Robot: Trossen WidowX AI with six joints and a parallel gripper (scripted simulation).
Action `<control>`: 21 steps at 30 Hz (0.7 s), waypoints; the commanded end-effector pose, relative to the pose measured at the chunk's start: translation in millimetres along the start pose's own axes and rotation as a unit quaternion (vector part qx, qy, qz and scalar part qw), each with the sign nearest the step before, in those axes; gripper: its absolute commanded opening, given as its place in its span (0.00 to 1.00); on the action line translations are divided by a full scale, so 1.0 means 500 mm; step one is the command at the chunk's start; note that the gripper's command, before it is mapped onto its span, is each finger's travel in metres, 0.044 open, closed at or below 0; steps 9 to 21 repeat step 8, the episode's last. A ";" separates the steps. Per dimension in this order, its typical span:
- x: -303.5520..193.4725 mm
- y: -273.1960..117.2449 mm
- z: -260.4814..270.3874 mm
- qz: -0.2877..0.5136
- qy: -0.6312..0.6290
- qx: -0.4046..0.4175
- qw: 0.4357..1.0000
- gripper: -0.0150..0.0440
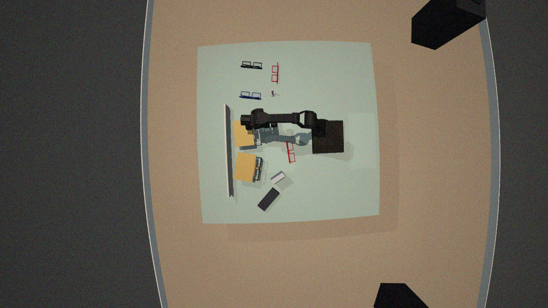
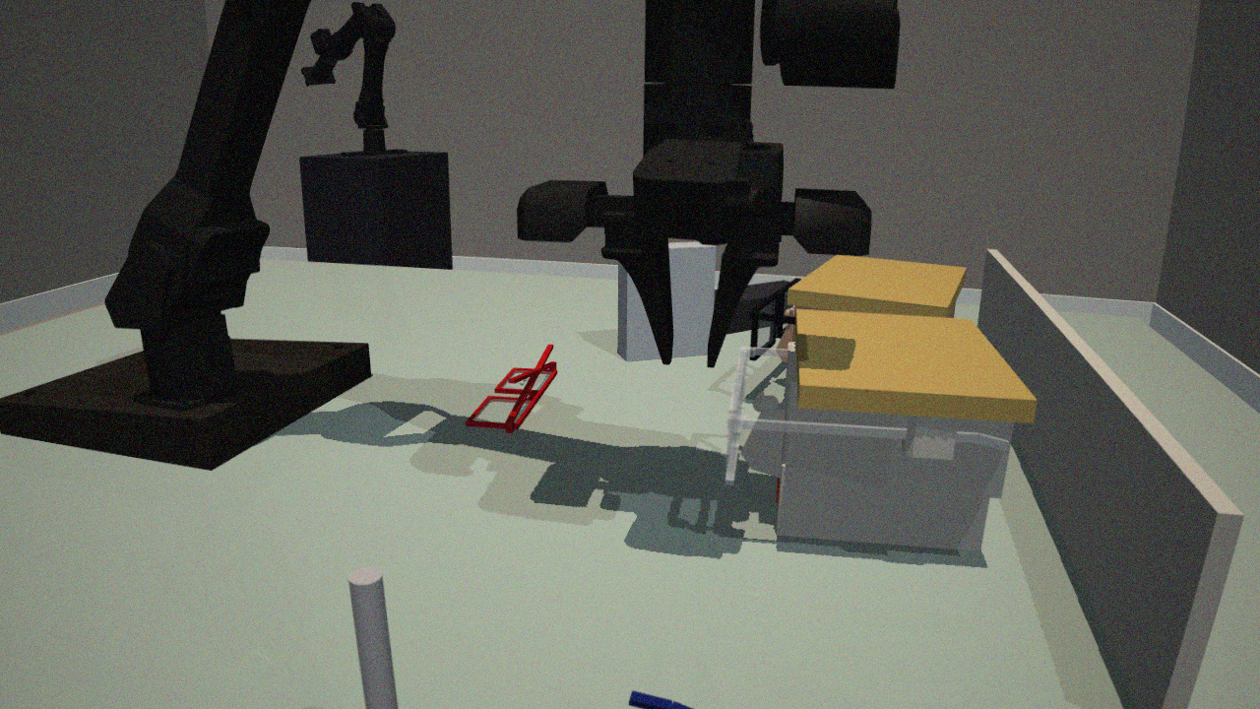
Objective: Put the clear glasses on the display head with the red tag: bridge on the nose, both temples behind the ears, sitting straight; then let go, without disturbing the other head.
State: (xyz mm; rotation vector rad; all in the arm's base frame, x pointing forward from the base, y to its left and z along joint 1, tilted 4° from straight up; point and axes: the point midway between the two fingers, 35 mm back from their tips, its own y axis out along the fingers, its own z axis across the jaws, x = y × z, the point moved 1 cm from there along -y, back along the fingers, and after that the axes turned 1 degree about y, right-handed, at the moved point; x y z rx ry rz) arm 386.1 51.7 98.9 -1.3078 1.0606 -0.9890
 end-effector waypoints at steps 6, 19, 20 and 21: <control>0.003 -0.020 -0.056 -0.003 -0.002 0.000 1.000 0.44; 0.003 -0.021 -0.059 -0.003 -0.002 0.000 1.000 0.44; 0.003 -0.021 -0.059 -0.003 -0.002 0.000 1.000 0.44; 0.003 -0.021 -0.059 -0.003 -0.002 0.000 1.000 0.44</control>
